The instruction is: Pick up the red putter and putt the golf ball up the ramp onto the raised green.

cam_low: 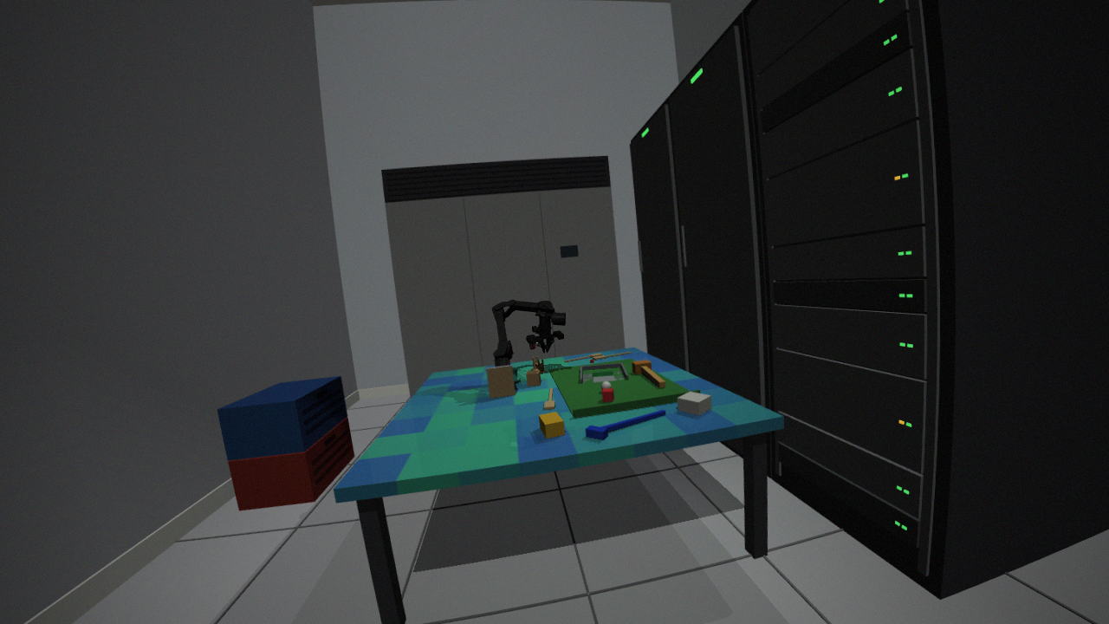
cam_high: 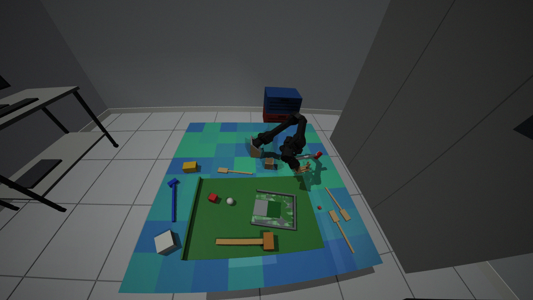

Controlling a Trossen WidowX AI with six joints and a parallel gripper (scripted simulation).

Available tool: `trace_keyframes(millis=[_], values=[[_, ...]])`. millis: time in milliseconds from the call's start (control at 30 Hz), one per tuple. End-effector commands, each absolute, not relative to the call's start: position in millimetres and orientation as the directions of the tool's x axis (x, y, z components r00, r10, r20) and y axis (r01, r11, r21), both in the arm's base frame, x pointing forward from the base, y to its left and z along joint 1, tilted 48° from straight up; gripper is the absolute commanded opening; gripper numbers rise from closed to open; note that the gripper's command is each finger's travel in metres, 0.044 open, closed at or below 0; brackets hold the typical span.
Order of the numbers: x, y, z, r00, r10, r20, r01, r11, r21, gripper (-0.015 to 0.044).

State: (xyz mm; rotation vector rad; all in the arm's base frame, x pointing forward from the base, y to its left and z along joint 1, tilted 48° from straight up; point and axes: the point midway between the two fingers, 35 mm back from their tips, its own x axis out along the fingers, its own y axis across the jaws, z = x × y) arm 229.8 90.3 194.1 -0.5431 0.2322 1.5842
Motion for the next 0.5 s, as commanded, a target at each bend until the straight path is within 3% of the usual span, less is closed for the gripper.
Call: trace_keyframes(millis=[0, 467], values=[[236, 81, 186, 0.008, 0.873, -0.488, -0.990, -0.062, -0.127, 0.0000], [270, 5, 129, 0.071, 0.802, -0.592, -0.948, 0.239, 0.210, 0.0000]])
